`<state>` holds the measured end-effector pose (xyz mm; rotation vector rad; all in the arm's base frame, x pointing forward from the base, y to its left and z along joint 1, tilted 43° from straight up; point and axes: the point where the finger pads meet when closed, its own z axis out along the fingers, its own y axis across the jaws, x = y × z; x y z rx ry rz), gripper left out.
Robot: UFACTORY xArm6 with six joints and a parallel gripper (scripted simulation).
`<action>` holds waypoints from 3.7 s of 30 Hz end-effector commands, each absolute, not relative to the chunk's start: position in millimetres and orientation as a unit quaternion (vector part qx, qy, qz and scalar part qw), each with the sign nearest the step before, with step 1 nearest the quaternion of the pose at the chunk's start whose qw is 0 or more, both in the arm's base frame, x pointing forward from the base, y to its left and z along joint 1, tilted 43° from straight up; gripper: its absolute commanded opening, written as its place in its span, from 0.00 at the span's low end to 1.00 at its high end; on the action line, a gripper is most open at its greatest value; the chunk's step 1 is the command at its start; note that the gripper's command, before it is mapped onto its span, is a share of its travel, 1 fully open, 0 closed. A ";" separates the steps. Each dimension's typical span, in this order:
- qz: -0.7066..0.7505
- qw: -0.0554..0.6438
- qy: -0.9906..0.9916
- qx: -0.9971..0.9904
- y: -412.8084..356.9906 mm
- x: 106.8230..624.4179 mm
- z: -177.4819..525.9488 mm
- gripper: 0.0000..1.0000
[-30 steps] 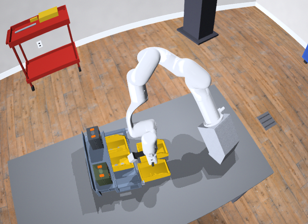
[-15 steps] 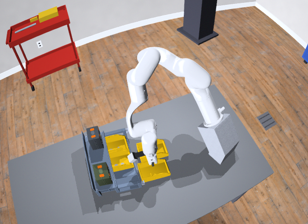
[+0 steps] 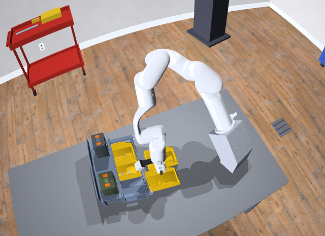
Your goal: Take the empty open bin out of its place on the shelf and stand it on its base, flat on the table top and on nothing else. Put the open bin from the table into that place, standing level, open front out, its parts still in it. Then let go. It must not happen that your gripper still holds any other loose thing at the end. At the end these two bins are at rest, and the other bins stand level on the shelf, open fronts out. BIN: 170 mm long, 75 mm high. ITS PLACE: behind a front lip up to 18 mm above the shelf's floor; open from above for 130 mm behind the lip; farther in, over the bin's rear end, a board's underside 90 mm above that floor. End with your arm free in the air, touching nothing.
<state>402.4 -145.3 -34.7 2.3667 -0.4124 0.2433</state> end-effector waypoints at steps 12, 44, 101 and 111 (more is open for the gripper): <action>0.096 0.355 -0.159 0.916 -125.3 402.0 -13.1 0.00; 0.096 0.355 -0.159 0.916 -89.8 398.8 24.9 0.00; 0.096 0.355 -0.160 0.916 -255.3 285.2 170.2 0.00; 0.096 0.355 -0.160 0.916 -268.9 275.8 182.1 0.00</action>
